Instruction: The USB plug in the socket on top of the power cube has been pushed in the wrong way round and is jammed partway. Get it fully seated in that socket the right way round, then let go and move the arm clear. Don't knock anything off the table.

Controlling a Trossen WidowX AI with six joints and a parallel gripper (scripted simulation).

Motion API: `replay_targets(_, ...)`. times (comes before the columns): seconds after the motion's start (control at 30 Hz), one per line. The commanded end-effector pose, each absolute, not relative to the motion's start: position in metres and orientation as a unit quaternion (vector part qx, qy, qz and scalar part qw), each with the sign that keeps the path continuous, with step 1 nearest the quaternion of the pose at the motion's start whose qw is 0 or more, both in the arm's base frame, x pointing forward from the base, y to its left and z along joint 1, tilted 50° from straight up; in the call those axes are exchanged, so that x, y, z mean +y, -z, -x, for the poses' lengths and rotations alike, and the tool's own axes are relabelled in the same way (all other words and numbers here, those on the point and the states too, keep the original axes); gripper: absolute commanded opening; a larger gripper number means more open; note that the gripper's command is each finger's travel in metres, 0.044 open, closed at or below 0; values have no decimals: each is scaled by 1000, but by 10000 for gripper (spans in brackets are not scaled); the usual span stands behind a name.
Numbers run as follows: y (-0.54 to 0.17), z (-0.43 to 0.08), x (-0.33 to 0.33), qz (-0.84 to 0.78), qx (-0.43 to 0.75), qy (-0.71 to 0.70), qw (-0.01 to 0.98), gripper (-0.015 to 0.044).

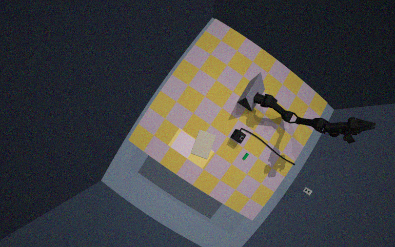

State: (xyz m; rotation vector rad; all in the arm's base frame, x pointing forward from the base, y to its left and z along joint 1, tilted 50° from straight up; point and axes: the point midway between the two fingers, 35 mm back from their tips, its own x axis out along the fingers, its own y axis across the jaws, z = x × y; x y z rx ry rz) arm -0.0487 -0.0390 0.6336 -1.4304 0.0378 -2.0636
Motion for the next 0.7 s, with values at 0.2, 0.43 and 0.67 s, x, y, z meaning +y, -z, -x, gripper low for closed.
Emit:
replay_targets(0.2,-613,-31,-138,606,132,661,422,440)
replay_targets(0.43,-548,-140,-211,665,222,467,539,440)
replay_targets(0.67,-451,-250,-230,687,267,229,636,440)
